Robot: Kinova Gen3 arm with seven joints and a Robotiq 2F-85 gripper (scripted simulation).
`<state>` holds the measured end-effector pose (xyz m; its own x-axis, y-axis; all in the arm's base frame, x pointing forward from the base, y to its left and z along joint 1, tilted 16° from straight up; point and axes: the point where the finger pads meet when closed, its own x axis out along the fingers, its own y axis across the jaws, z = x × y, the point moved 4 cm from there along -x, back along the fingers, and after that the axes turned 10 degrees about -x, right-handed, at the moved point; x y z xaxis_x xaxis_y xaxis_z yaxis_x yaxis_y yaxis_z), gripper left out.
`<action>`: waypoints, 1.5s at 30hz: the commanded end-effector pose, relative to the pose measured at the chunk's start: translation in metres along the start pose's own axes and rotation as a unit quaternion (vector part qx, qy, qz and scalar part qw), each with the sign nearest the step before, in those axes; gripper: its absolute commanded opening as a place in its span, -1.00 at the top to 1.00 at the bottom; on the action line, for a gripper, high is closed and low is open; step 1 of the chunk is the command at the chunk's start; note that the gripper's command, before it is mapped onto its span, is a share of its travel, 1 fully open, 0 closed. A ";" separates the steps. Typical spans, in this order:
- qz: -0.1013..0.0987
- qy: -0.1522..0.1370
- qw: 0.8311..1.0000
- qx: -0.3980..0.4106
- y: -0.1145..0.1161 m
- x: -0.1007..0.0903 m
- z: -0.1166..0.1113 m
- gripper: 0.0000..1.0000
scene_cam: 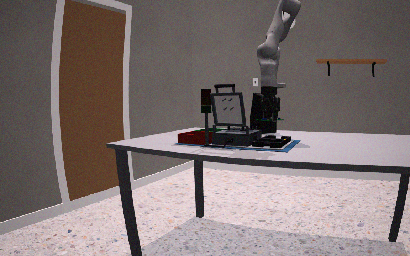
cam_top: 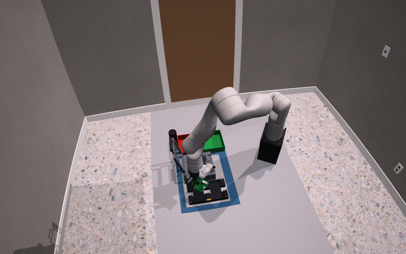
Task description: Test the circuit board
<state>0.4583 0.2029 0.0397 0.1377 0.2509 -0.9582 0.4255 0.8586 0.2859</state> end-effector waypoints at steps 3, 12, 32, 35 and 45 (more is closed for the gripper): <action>-0.003 0.001 1.000 0.029 0.002 0.001 -0.002 -0.54; -0.003 0.001 0.987 0.158 0.002 0.001 -0.002 -0.54; -0.003 0.000 0.942 0.335 0.002 0.001 -0.002 -0.54; -0.003 0.000 0.935 0.354 0.002 0.001 -0.002 -0.54; -0.003 0.000 0.921 0.389 0.002 0.001 -0.002 -0.54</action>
<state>0.4570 0.2050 0.0388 0.1321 0.2467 -0.9600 0.9365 0.2864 0.2025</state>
